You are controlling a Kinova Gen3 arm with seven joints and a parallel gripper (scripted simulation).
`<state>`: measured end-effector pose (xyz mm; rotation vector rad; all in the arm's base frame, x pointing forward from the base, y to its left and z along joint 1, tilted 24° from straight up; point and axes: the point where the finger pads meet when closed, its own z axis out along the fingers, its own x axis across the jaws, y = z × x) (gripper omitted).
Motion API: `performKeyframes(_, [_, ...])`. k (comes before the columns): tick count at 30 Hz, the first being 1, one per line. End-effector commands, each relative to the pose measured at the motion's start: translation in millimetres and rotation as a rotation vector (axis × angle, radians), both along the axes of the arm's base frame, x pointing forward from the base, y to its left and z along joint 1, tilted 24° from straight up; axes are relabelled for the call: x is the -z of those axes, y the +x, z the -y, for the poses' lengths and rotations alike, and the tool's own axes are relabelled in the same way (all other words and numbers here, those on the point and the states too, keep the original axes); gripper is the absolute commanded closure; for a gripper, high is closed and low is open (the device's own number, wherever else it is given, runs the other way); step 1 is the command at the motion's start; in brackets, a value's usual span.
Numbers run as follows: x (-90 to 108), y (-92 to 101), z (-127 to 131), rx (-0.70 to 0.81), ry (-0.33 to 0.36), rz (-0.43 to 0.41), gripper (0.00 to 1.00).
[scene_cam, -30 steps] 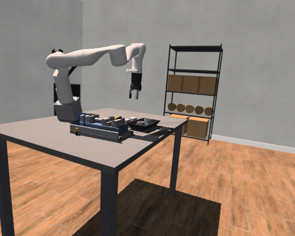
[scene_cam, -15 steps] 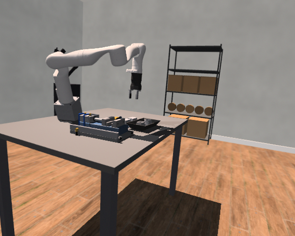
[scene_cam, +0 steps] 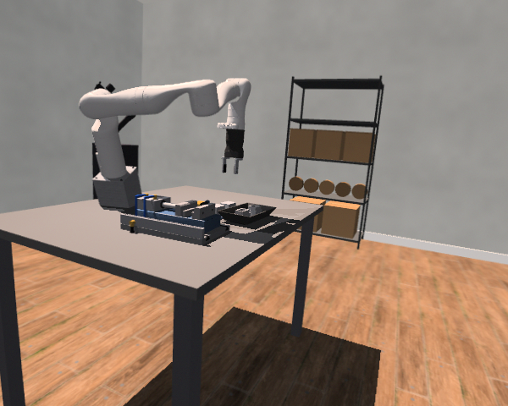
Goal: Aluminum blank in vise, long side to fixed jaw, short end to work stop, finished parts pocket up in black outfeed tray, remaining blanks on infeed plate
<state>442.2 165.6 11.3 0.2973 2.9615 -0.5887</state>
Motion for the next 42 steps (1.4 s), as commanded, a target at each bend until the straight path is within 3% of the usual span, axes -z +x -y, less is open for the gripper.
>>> performKeyframes(1, [10.6,1.6,5,-0.002,0.001,0.000,0.00])
performKeyframes(7, [23.1,2.6,11,-0.002,0.001,0.000,0.00])
performKeyframes(22, [78.0,7.0,34,-0.002,0.000,0.001,0.00])
performKeyframes(34, [102.9,9.0,45,-0.002,0.000,0.001,0.00])
performKeyframes(42, [108.4,9.4,47,-0.001,0.000,0.001,0.00])
